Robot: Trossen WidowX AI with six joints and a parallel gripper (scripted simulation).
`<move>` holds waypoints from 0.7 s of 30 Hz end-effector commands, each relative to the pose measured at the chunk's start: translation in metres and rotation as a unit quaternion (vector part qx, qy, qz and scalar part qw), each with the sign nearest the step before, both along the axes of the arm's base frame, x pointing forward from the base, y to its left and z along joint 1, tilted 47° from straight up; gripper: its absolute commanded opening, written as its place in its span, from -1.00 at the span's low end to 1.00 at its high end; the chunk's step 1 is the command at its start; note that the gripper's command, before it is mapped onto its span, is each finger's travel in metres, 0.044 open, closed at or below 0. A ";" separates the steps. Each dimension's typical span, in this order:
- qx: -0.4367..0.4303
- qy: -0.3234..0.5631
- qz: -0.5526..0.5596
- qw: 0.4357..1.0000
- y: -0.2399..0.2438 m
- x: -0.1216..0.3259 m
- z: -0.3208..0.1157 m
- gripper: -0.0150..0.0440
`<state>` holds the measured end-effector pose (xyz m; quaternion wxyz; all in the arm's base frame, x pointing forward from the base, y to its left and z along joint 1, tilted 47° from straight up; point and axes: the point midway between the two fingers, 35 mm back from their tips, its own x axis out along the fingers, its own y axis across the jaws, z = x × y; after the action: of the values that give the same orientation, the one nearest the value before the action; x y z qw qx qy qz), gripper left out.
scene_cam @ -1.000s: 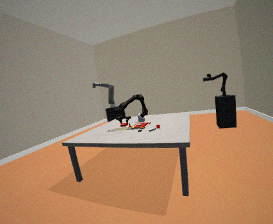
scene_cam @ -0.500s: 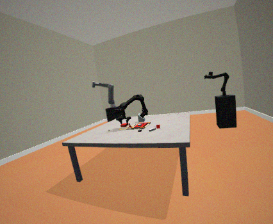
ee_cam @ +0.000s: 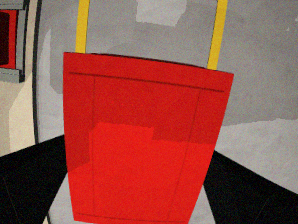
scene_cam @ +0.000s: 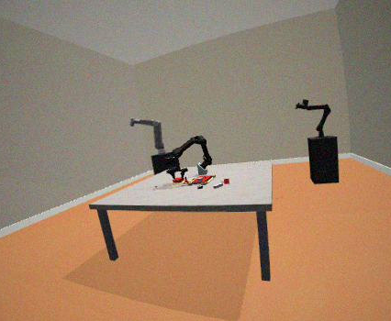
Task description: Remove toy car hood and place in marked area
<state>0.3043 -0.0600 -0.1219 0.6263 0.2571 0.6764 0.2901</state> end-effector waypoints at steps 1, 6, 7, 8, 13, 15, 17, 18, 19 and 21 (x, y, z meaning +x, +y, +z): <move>0.002 0.002 -0.003 1.000 0.002 -0.001 -0.002 -0.49; 0.002 0.002 -0.003 1.000 0.004 -0.001 -0.004 -0.49; 0.002 0.002 -0.003 1.000 0.004 -0.001 -0.004 -0.49; 0.002 0.002 -0.003 1.000 0.005 -0.001 -0.004 -0.49; 0.002 0.002 -0.003 1.000 0.007 -0.002 -0.006 -0.49; 0.002 0.002 -0.003 1.000 0.007 -0.002 -0.007 -0.49; 0.002 0.002 -0.003 1.000 0.008 -0.002 -0.007 -0.49; 0.002 0.002 -0.003 1.000 0.008 -0.002 -0.007 -0.49; 0.002 0.002 -0.003 1.000 0.008 -0.002 -0.007 -0.49; 0.000 0.000 0.000 1.000 0.007 -0.001 -0.006 -0.31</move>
<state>0.3030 -0.0530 -0.1284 0.6258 0.2576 0.6766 0.2903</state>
